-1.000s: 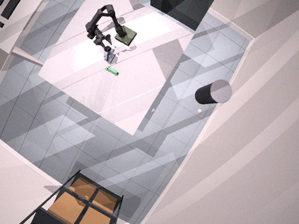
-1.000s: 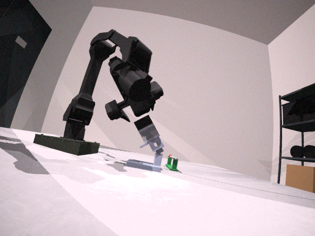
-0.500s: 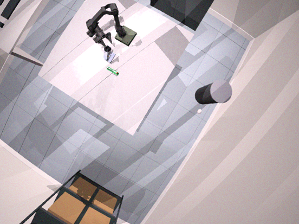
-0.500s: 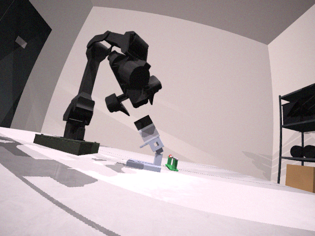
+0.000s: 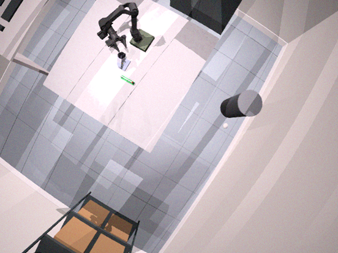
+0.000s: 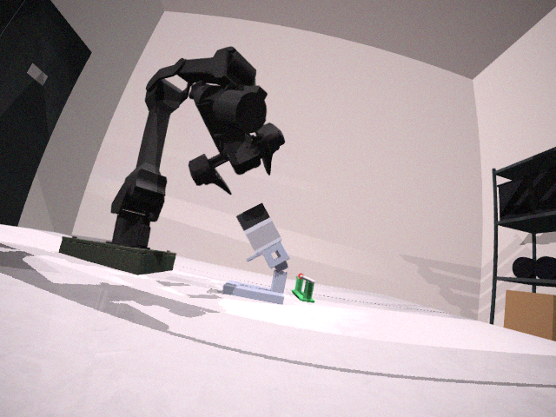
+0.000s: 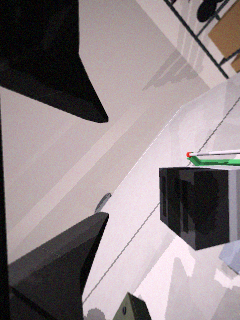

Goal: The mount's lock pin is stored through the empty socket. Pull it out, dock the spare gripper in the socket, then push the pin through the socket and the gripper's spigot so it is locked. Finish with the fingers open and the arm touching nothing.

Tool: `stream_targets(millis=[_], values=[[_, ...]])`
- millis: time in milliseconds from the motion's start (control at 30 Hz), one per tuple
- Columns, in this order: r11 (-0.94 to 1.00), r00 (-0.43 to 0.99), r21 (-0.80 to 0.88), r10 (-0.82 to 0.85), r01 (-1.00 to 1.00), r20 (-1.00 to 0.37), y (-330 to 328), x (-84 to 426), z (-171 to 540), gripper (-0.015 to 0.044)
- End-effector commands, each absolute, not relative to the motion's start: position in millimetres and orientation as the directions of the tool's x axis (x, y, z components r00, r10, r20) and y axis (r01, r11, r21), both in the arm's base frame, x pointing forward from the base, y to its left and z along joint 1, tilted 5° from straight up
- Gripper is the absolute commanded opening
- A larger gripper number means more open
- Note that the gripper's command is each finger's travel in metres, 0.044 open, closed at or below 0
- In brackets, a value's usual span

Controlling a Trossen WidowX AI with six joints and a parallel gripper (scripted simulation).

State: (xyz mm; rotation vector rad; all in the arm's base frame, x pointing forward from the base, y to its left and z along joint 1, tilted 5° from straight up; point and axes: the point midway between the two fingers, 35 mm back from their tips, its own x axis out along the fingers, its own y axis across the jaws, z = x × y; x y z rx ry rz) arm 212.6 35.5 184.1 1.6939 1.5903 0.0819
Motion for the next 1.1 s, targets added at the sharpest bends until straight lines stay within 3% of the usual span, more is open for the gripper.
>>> stream_targets(millis=[0, 167, 500, 733, 800, 933, 1067], values=[[0.096, 0.225, 0.578, 0.860, 0.810, -0.459, 37, 214, 193, 0.0440], [0.100, 0.219, 0.573, 0.860, 0.813, -0.461, 37, 212, 190, 0.0440], [0.100, 0.226, 0.571, 0.853, 0.815, -0.471, 115, 202, 192, 0.0180], [0.131, 0.222, 0.574, 0.835, 0.808, -0.504, 130, 204, 197, 0.0180], [0.232, 0.209, 0.621, 0.806, 0.749, -0.553, 131, 214, 198, 0.0180], [0.549, 0.159, 0.669, 0.701, 0.501, -0.695, 133, 245, 195, 0.0180], [0.801, 0.102, 0.576, 0.567, 0.161, -0.817, 138, 274, 188, 0.0180]])
